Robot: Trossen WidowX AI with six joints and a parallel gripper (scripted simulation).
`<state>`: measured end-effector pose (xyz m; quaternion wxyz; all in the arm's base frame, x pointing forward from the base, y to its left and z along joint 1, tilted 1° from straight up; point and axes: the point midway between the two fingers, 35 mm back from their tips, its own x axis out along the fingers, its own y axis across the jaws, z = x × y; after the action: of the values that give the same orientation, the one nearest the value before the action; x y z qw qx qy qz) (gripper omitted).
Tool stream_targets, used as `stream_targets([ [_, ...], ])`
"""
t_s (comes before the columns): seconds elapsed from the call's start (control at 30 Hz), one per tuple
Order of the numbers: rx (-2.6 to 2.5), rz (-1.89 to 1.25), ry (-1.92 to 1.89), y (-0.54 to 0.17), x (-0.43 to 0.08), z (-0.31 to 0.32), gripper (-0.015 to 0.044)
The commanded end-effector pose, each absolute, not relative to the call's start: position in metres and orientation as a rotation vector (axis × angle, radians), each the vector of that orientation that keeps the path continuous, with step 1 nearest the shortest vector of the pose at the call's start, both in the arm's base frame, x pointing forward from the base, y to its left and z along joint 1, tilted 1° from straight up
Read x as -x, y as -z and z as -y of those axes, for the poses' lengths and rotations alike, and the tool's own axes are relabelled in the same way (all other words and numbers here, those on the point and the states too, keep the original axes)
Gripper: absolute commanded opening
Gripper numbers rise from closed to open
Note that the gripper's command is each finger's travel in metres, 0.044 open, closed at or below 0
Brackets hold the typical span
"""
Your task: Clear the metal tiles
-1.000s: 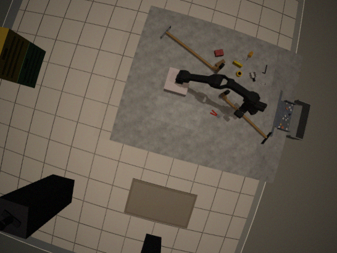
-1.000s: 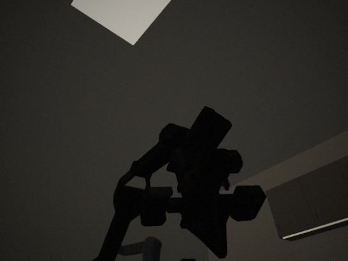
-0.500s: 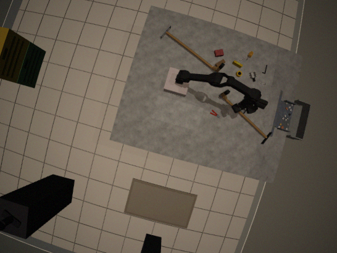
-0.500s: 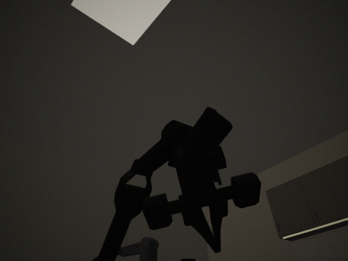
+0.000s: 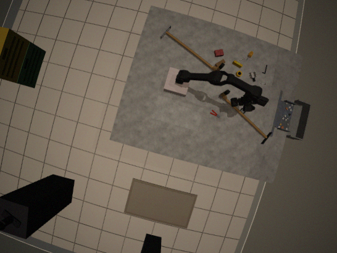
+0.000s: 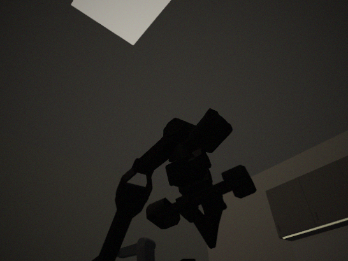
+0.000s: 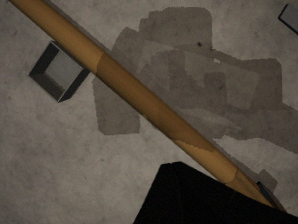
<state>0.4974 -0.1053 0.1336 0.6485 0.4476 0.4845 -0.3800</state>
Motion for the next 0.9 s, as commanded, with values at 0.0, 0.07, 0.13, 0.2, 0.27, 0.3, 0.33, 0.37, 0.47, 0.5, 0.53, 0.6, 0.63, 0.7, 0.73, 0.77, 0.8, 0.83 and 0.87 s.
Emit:
stream_targets([
  [0.0,-1.085,-1.099,0.922,-0.135,-0.491,0.100,0.0000],
  [0.07,-1.122,-1.093,0.956,-0.136,-0.488,0.098,0.0000],
  [0.13,-1.159,-1.085,0.992,-0.138,-0.485,0.096,0.0000],
  [0.2,-1.196,-1.077,1.027,-0.139,-0.482,0.093,0.0000],
  [0.27,-1.232,-1.069,1.063,-0.141,-0.479,0.091,0.0000],
  [0.3,-1.249,-1.064,1.081,-0.142,-0.477,0.090,0.0000],
  [0.33,-1.267,-1.059,1.100,-0.142,-0.476,0.089,0.0000],
  [0.37,-1.285,-1.054,1.118,-0.143,-0.474,0.088,0.0000],
  [0.47,-1.336,-1.037,1.174,-0.146,-0.470,0.084,0.0000],
  [0.5,-1.353,-1.031,1.193,-0.146,-0.468,0.083,0.0000],
  [0.53,-1.370,-1.025,1.212,-0.147,-0.466,0.082,0.0000],
  [0.6,-1.404,-1.012,1.250,-0.149,-0.463,0.080,0.0000],
  [0.63,-1.420,-1.005,1.269,-0.150,-0.461,0.079,0.0000],
  [0.7,-1.452,-0.990,1.308,-0.151,-0.458,0.077,0.0000],
  [0.73,-1.468,-0.982,1.328,-0.152,-0.457,0.075,0.0000],
  [0.77,-1.484,-0.974,1.347,-0.153,-0.455,0.074,0.0000],
  [0.8,-1.500,-0.966,1.367,-0.154,-0.453,0.073,0.0000],
  [0.83,-1.516,-0.957,1.387,-0.154,-0.452,0.072,0.0000],
  [0.87,-1.531,-0.948,1.407,-0.155,-0.450,0.071,0.0000],
])
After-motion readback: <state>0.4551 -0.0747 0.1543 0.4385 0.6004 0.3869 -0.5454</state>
